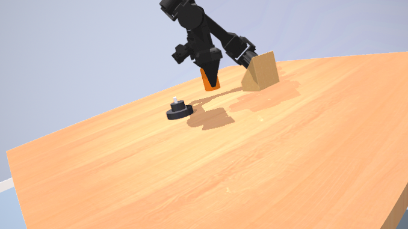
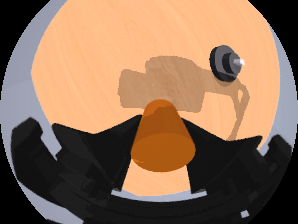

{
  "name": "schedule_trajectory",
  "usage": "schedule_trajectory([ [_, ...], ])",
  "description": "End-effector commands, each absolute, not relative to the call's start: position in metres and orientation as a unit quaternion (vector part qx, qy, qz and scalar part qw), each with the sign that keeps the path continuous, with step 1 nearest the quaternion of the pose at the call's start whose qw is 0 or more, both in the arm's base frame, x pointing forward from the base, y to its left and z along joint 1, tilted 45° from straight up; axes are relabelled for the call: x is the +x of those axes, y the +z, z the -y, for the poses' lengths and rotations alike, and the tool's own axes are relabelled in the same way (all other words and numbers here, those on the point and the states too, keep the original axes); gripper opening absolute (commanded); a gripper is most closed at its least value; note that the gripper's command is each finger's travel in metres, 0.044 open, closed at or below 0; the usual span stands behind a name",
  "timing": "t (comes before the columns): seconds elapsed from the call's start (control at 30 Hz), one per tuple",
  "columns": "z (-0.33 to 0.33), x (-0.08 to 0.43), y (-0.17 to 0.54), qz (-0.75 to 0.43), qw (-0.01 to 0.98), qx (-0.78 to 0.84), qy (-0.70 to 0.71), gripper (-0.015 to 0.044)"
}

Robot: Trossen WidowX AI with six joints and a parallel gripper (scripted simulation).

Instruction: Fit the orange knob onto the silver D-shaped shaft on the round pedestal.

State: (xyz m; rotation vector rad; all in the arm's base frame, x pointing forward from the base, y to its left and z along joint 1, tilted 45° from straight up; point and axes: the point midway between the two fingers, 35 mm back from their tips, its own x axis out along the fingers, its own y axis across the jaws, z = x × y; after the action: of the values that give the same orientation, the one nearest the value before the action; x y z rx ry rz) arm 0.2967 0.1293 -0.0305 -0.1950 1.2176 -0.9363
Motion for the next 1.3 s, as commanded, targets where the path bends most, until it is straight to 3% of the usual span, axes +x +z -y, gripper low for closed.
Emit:
schedule_trajectory([
  [0.0,-0.151,0.294,-0.007,-0.547,0.720,-0.082,-0.420,0.0000],
  [0.47,-0.168,0.287,0.015,-0.548,0.725,-0.076,-0.410,0.0000],
  [1.27,-0.186,0.269,0.048,-0.556,0.790,0.035,-0.256,0.0000],
])
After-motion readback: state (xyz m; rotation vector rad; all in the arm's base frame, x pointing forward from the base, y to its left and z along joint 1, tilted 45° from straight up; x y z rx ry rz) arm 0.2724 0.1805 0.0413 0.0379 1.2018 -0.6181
